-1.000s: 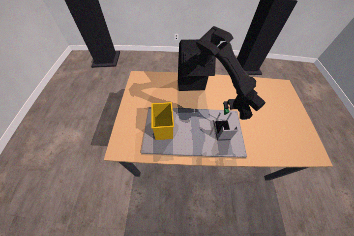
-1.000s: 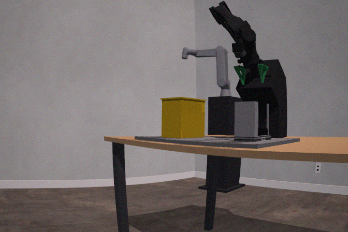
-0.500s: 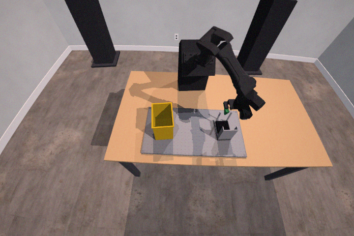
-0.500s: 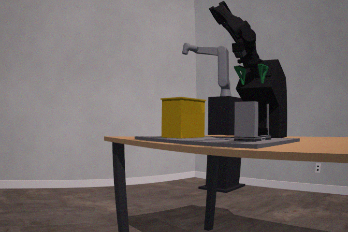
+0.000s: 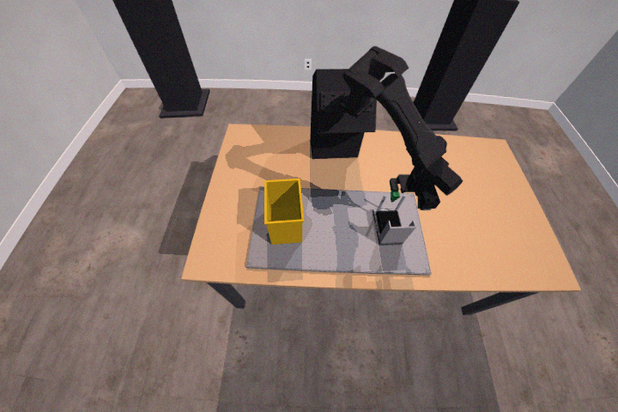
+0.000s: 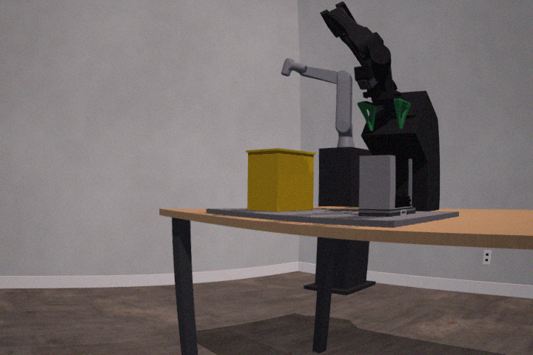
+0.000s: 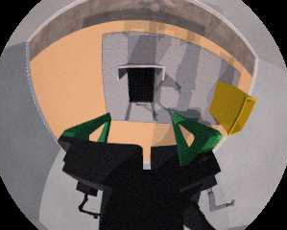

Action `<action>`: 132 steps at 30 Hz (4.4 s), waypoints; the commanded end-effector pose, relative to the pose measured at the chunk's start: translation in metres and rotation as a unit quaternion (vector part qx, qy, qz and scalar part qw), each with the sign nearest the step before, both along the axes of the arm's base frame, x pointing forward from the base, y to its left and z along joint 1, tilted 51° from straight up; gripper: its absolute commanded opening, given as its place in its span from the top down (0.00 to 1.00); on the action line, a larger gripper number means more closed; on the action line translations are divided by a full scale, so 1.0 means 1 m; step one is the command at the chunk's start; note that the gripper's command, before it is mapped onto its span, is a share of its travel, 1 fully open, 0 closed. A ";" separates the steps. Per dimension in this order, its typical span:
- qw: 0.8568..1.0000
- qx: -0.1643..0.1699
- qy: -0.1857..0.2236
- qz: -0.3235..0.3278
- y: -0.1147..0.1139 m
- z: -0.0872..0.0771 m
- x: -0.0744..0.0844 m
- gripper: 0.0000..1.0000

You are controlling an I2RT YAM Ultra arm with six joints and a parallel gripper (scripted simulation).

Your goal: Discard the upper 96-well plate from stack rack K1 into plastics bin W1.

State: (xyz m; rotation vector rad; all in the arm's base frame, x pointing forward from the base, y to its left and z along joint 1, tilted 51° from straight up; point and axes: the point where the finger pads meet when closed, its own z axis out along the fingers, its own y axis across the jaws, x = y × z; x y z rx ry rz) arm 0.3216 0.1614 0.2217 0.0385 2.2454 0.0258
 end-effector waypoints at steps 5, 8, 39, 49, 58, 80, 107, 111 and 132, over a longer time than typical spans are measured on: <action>1.000 -0.008 0.008 0.003 0.001 -0.018 0.008 0.00; 1.000 -0.008 0.008 0.003 0.001 -0.021 0.012 0.00; 1.000 -0.007 0.008 0.003 0.000 -0.049 0.047 0.00; 1.000 -0.007 0.008 0.003 0.000 -0.060 0.059 0.00; 1.000 -0.007 0.008 0.003 0.000 -0.067 0.068 0.00; 1.000 0.004 -0.010 0.004 0.006 -0.071 0.102 0.00; 1.000 0.004 -0.010 0.004 0.005 -0.095 0.132 0.00; 1.000 0.004 -0.010 0.003 0.005 -0.099 0.138 0.00; 1.000 0.003 -0.011 0.003 0.004 -0.109 0.150 0.00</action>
